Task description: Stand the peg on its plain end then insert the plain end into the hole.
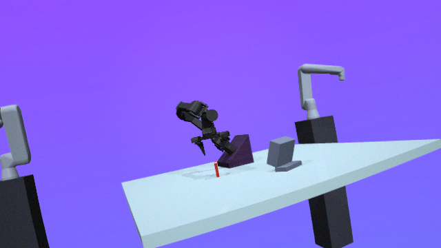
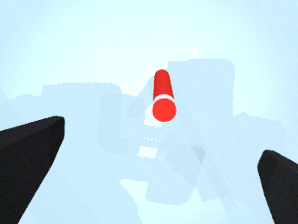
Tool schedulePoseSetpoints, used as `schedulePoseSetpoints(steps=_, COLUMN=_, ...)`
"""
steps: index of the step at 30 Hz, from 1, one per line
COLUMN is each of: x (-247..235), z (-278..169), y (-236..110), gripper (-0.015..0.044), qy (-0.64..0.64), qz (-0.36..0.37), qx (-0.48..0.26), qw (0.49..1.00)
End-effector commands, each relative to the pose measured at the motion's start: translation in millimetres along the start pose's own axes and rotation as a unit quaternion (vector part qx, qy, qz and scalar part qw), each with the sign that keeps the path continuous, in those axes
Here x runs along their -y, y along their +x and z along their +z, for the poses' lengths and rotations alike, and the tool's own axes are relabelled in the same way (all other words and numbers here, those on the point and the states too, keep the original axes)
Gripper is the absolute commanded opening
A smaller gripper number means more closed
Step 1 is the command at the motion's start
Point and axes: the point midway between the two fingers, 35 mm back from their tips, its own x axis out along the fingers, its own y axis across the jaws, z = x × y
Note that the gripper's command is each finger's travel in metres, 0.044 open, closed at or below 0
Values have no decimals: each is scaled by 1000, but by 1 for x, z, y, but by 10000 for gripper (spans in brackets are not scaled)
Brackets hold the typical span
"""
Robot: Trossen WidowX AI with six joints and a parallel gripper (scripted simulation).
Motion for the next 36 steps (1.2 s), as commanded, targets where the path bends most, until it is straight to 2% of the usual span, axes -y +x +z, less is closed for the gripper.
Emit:
schedulePoseSetpoints(steps=1, x=0, z=0, y=1, gripper=440, qy=45, qz=-1, qx=1, qw=999)
schedulePoseSetpoints(steps=18, x=0, z=0, y=4, gripper=440, qy=258, qz=-1, qx=1, qw=966)
schedulePoseSetpoints(steps=36, x=0, z=0, y=7, gripper=440, qy=469, qz=-1, qx=1, qw=883)
